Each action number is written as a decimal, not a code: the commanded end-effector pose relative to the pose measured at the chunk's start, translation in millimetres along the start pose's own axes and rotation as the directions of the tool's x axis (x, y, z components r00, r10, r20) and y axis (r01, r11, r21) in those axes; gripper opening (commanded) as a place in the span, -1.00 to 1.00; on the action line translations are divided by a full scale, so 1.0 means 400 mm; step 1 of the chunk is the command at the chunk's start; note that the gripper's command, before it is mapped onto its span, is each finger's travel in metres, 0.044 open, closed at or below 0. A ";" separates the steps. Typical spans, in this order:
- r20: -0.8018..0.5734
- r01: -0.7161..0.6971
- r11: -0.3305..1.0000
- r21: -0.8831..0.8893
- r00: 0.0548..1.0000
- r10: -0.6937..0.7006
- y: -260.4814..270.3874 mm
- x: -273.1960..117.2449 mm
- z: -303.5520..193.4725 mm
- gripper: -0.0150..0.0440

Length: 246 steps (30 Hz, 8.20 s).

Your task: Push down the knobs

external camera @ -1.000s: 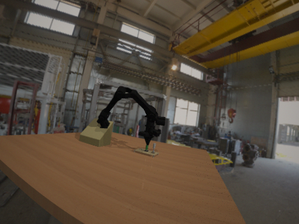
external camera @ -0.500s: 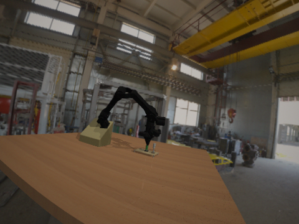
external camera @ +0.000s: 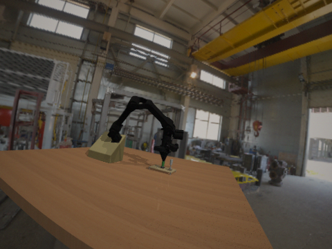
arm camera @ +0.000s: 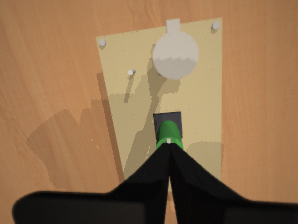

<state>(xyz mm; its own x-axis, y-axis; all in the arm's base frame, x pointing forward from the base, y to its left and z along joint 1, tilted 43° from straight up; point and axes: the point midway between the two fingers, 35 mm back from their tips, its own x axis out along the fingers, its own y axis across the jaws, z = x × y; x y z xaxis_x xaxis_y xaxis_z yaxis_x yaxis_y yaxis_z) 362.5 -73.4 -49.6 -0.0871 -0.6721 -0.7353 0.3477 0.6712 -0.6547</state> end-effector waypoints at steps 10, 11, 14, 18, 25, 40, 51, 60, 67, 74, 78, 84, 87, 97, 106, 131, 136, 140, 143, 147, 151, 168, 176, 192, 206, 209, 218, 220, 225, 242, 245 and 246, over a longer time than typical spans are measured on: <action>-0.007 0.009 1.000 -0.009 1.000 -0.009 0.001 -0.022 -0.008 -0.31; -0.007 0.009 1.000 -0.009 1.000 -0.009 0.001 -0.022 -0.008 -0.22; -0.007 0.009 1.000 -0.009 1.000 -0.009 0.001 -0.022 -0.008 0.04; 0.005 -0.005 1.000 -0.012 1.000 0.005 0.013 -0.027 -0.001 0.04; 0.053 -0.052 0.988 -0.146 0.997 0.061 0.060 -0.058 0.031 -0.49; 0.043 -0.015 0.789 -0.614 0.998 0.053 0.051 -0.079 0.055 -0.49; 0.036 0.008 0.506 -0.863 0.998 0.045 0.045 -0.094 0.071 -0.49; 0.030 0.021 0.218 -0.976 0.999 0.038 0.039 -0.106 0.083 -0.49; 0.026 0.027 -0.023 -0.999 0.999 0.033 0.035 -0.116 0.092 -0.49; 0.022 0.028 -0.262 -0.965 0.999 0.028 0.030 -0.126 0.101 -0.49; 0.019 0.028 -0.392 -0.919 0.999 0.025 0.027 -0.131 0.106 -0.49; 0.016 0.025 -0.573 -0.819 1.000 0.021 0.022 -0.140 0.114 -0.49; 0.014 0.023 -0.655 -0.755 1.000 0.019 0.019 -0.144 0.117 -0.49; 0.008 0.014 -0.872 -0.489 1.000 0.012 0.011 -0.158 0.129 -0.49; 0.002 0.005 -0.980 -0.198 1.000 0.005 0.003 -0.171 0.138 -0.49; -0.001 0.000 -1.000 -0.009 1.000 0.000 -0.003 -0.129 0.144 -0.49; -0.001 0.000 -1.000 -0.009 1.000 0.000 -0.003 -0.129 0.144 -0.49; -0.001 0.000 -1.000 -0.009 1.000 0.000 -0.003 -0.123 0.144 -0.49; -0.001 -0.001 -1.000 -0.009 1.000 -0.001 -0.003 -0.112 0.144 -0.49; -0.001 -0.001 -1.000 -0.009 1.000 -0.001 -0.003 -0.095 0.144 -0.49; 0.000 -0.001 -1.000 -0.009 1.000 -0.001 -0.003 -0.079 0.144 -0.49; 0.000 -0.001 -1.000 -0.009 1.000 -0.001 -0.003 -0.077 0.144 -0.49; 0.000 -0.001 -1.000 -0.009 1.000 -0.001 -0.003 -0.077 0.144 -0.49; 0.000 -0.001 -1.000 -0.009 1.000 -0.001 -0.003 -0.077 0.144 -0.49; 0.000 -0.001 -1.000 -0.009 1.000 -0.001 -0.003 -0.075 0.144 -0.49; 0.000 -0.001 -1.000 -0.009 1.000 -0.001 -0.003 -0.073 0.144 -0.49; 0.000 -0.002 -1.000 -0.009 1.000 -0.002 -0.003 -0.067 0.144 -0.49; 0.000 -0.002 -1.000 -0.009 1.000 -0.002 -0.003 -0.065 0.144 -0.49; 0.000 -0.002 -1.000 -0.009 1.000 -0.002 -0.003 -0.062 0.144 -0.49; 0.000 -0.002 -1.000 -0.009 1.000 -0.002 -0.003 -0.067 0.144 -0.49; 0.000 -0.002 -1.000 -0.009 1.000 -0.002 -0.003 -0.067 0.144 -0.49; 0.000 -0.002 -1.000 -0.009 1.000 -0.002 -0.003 -0.067 0.144 -0.49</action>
<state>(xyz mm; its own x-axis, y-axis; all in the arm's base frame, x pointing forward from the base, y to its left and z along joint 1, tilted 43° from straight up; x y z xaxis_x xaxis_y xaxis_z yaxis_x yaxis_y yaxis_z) 419.3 -73.4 -18.5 -0.0830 -0.6691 -0.7385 -0.3614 -0.6704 0.6481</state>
